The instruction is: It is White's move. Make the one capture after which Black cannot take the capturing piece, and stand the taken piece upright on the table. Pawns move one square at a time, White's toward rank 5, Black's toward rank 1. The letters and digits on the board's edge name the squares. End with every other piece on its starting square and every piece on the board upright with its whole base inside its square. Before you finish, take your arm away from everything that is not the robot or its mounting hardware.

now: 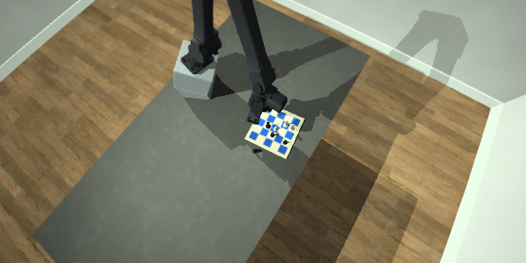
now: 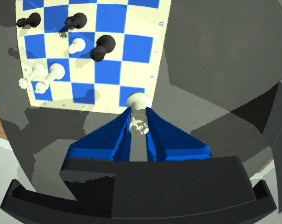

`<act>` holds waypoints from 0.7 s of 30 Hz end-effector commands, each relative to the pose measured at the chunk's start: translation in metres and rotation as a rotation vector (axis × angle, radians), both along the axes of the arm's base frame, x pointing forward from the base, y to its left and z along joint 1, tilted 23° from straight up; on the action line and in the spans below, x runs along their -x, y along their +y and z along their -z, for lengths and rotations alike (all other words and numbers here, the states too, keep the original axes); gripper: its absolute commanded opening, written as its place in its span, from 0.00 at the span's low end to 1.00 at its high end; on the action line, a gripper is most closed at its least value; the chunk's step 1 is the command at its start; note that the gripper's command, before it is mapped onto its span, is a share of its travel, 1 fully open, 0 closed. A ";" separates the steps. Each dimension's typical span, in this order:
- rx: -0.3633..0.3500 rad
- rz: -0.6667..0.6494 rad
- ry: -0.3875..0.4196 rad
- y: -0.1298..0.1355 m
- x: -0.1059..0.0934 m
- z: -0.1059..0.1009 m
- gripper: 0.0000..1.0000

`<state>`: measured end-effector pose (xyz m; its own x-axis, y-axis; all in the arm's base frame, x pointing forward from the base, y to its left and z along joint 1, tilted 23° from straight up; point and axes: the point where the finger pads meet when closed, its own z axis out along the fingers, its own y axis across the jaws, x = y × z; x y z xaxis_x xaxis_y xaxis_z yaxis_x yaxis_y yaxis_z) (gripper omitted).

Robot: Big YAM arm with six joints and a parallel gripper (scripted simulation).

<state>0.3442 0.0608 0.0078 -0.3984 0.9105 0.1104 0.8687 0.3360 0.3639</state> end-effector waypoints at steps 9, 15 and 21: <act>-0.031 0.148 -0.020 0.041 0.007 -0.020 0.00; -0.034 0.132 -0.021 0.046 0.011 -0.022 0.00; -0.032 0.123 -0.021 0.050 0.007 -0.017 0.00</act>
